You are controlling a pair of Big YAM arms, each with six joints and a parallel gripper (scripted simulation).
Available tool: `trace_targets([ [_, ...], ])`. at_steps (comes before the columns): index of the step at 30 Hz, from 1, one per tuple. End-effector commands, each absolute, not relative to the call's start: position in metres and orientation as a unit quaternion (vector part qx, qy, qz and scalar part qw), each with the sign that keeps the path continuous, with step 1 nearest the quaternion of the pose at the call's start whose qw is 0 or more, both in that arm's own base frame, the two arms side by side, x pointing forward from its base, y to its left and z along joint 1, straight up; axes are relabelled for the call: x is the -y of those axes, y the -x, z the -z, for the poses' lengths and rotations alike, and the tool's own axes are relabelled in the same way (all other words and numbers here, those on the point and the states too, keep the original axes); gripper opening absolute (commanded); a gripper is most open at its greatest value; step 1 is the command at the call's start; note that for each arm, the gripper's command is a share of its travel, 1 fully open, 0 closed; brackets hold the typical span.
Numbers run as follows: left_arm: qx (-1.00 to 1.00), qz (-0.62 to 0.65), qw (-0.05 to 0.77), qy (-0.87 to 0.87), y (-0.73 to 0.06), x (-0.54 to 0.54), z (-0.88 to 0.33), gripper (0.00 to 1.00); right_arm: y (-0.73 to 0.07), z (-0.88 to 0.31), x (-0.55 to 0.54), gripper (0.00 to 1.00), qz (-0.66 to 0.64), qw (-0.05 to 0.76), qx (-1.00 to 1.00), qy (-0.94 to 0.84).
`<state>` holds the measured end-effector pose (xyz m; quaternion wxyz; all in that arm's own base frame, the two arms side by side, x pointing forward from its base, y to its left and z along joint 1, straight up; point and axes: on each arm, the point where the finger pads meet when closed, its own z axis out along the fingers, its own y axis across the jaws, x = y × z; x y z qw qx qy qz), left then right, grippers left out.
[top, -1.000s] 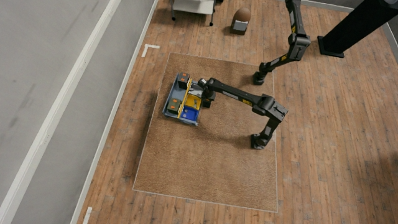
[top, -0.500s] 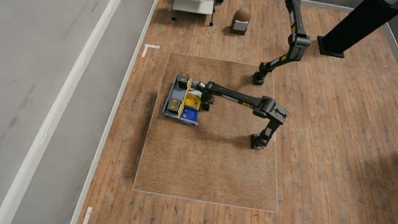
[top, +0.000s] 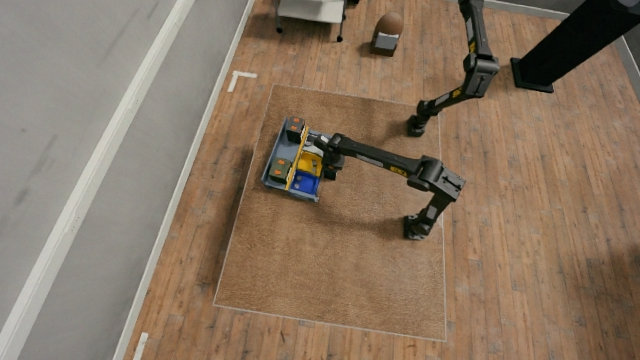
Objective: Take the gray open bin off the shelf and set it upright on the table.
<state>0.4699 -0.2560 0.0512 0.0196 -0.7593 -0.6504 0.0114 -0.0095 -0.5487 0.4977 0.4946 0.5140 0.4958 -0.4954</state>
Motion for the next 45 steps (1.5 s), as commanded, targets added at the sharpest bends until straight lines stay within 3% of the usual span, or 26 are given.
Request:
trace_targets([
  [1,0.656,0.006,-0.013,0.755,-0.484,0.248,-0.085,0.0,0.014,-0.501,0.545,1.0,0.506,0.494,-0.494,-0.506],
  [45,0.65,0.023,-0.055,0.758,-0.496,0.26,-0.125,0.0,0.014,-0.501,0.545,1.0,0.506,0.494,-0.494,-0.506],
])
